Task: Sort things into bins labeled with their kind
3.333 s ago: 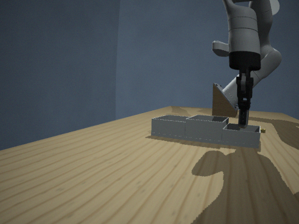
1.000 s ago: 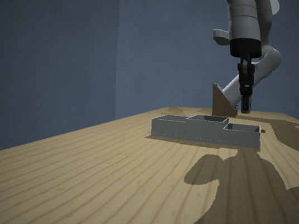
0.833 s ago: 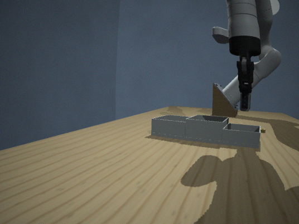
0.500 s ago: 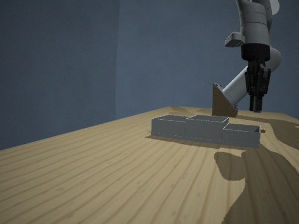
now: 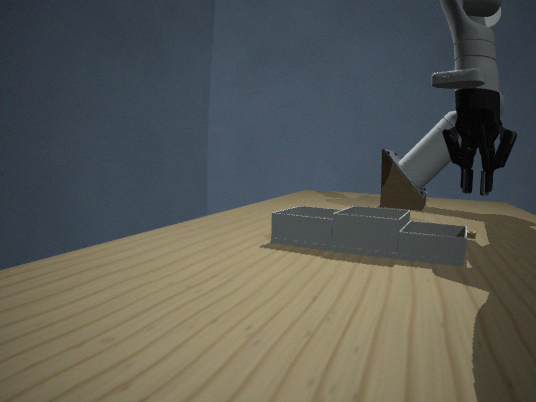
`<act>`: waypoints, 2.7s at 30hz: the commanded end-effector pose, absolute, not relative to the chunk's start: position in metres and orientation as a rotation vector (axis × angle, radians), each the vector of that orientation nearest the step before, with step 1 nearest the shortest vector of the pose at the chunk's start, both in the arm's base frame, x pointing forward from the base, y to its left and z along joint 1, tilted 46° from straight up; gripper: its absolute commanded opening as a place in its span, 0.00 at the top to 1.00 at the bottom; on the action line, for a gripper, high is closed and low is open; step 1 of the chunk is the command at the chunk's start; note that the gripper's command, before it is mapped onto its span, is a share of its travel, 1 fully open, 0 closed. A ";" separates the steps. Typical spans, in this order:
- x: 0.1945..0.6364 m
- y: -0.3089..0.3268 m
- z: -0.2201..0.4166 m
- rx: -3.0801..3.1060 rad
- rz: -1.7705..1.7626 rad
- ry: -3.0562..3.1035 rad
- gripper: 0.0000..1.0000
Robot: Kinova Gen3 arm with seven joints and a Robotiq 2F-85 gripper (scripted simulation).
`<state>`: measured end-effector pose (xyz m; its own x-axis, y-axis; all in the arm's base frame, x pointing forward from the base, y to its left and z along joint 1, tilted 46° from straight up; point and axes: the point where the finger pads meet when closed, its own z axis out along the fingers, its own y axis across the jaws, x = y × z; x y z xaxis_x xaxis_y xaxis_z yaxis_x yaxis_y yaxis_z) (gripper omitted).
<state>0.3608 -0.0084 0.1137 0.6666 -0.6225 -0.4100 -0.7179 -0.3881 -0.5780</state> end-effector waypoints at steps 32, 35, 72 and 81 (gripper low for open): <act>0.359 -0.013 0.114 -2.142 0.118 0.958 0.69; 0.359 -0.013 0.114 -2.142 0.118 0.958 0.69; 0.371 0.029 0.073 -2.142 0.118 0.958 0.69; 0.373 0.035 0.067 -2.142 0.118 0.958 0.69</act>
